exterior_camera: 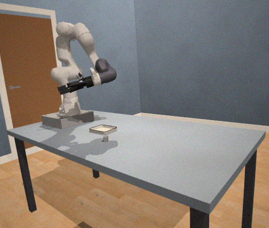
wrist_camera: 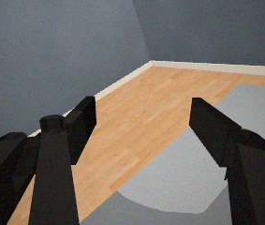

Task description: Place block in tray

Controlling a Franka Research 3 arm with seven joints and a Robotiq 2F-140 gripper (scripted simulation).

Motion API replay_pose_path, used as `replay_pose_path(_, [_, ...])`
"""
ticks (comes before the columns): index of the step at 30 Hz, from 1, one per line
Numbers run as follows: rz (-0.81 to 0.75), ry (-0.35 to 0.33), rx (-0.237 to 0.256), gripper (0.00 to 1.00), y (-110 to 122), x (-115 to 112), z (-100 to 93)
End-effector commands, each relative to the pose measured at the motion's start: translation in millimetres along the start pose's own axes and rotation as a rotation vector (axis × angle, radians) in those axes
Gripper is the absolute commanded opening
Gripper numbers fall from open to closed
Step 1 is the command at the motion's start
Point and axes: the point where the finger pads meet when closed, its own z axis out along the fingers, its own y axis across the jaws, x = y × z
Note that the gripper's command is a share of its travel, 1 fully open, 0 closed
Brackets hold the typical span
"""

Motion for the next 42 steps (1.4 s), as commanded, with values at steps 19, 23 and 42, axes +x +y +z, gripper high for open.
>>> replay_pose_path(19, [0.709, -0.324, -0.761, 0.38, -137.5, -212.1, -96.7])
replay_pose_path(23, [0.830, -0.373, -0.886, 0.38, -156.4, -241.1, -110.4])
replay_pose_path(42, [1.318, -0.568, -1.368, 0.38, -227.9, -351.1, -161.8])
